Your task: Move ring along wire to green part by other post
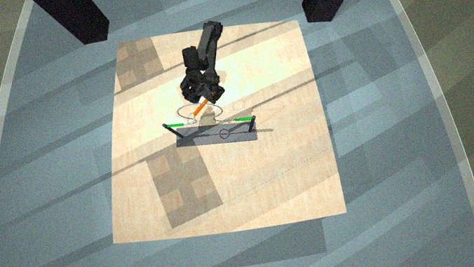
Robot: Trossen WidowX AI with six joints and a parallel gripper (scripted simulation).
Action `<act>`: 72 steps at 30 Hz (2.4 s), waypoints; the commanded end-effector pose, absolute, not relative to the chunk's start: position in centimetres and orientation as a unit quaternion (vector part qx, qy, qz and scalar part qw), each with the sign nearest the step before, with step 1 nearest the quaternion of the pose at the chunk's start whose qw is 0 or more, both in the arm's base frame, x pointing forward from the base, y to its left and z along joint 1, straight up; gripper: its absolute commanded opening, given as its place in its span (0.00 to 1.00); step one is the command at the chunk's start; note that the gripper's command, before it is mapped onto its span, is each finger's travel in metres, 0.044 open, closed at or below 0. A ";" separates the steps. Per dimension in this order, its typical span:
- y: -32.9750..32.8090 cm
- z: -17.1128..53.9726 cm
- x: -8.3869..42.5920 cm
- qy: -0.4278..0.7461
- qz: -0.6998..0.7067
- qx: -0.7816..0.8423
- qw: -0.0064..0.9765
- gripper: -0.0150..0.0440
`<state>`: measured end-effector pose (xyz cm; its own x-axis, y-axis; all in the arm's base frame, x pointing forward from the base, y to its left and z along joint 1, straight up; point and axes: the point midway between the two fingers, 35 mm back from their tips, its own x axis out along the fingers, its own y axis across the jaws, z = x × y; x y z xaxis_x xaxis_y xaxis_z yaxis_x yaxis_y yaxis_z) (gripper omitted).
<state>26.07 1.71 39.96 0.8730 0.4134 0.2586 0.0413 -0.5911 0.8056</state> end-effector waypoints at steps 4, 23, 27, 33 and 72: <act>1.0 40.8 26.0 0.134 0.216 0.869 0.425 0.00; 1.0 40.8 26.0 0.158 0.199 0.833 0.492 0.00; 1.0 40.7 26.0 0.164 0.193 0.821 0.512 0.00; 1.2 40.5 26.1 0.172 0.186 0.803 0.540 0.00; 1.5 38.7 26.1 0.216 0.127 0.652 0.716 0.00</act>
<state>26.04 1.50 38.67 0.8743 0.4680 -0.1286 0.1002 0.0853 0.9913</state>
